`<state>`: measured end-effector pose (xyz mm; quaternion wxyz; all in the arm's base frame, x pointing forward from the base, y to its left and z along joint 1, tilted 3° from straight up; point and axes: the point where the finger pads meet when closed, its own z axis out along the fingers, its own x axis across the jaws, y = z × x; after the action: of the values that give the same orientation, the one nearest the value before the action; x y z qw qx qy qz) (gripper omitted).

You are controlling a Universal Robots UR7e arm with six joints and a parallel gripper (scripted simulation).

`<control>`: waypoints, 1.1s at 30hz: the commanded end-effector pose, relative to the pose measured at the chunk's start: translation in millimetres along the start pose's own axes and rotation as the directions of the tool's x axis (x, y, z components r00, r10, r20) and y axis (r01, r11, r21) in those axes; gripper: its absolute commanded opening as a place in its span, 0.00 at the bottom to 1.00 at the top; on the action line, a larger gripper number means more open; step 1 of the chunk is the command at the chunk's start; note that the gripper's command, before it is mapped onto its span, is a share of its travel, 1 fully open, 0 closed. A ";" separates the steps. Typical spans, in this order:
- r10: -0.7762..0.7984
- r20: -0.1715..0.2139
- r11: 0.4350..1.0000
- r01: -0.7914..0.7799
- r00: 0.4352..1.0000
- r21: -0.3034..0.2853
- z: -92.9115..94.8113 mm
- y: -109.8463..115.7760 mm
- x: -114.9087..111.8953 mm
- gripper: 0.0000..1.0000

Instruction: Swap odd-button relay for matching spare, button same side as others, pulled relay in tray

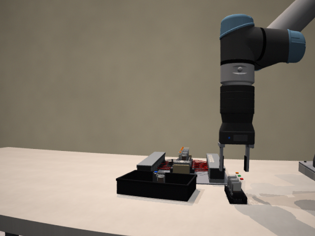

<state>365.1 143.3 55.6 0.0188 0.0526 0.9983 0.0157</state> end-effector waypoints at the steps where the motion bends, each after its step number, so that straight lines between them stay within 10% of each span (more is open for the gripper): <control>1: 0.000 0.001 1.000 0.000 1.000 0.000 5.5 0.1 -0.2 1.00; 33: 0.000 0.001 1.000 0.000 1.000 0.000 18.3 0.0 -0.1 1.00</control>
<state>365.5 143.7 40.0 0.0185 0.0526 0.9983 0.0157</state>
